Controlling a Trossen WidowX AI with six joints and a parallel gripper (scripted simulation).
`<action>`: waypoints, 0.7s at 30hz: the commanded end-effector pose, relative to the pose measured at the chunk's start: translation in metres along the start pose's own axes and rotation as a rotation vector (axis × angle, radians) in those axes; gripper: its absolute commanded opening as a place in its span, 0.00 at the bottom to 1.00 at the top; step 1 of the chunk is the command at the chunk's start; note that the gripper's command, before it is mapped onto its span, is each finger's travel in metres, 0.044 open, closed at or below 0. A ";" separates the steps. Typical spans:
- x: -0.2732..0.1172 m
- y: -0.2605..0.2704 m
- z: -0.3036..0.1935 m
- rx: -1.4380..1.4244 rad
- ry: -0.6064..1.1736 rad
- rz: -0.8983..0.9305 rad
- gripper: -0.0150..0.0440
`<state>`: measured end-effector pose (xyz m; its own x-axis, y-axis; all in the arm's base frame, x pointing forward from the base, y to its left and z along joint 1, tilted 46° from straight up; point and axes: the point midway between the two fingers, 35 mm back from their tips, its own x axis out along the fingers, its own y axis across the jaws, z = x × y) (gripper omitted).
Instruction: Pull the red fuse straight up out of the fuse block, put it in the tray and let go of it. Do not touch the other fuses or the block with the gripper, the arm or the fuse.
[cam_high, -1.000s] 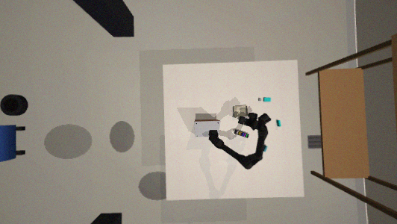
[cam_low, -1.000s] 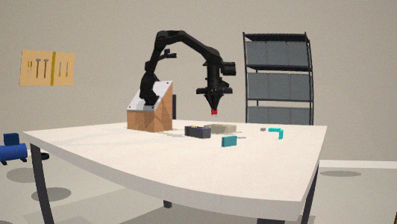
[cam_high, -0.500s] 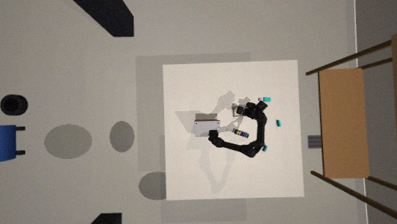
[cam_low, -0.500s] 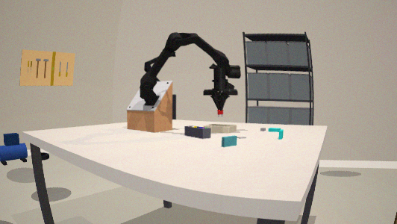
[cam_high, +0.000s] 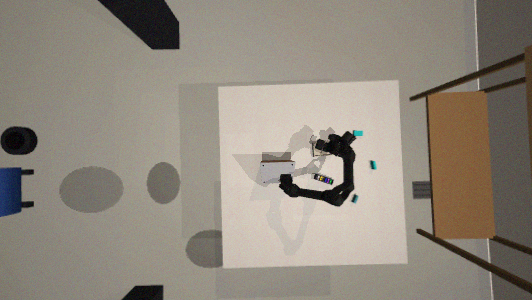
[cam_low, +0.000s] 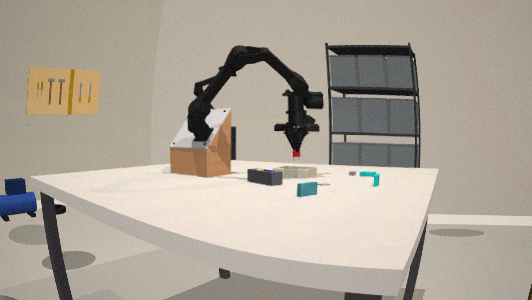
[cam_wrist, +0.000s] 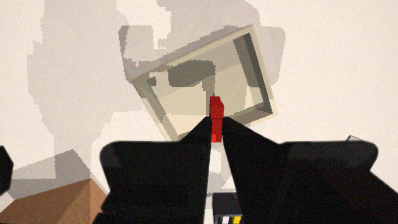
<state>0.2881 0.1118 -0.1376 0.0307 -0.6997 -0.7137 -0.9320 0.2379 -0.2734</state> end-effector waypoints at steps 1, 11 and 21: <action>0.009 0.002 -0.001 -0.010 0.010 0.001 0.25; 0.025 0.002 -0.001 -0.010 0.011 0.000 0.25; 0.029 0.001 -0.001 -0.001 0.005 0.001 0.34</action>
<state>0.2874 0.0906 -0.1577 0.0273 -0.7034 -0.7103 -0.9328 0.2375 -0.2710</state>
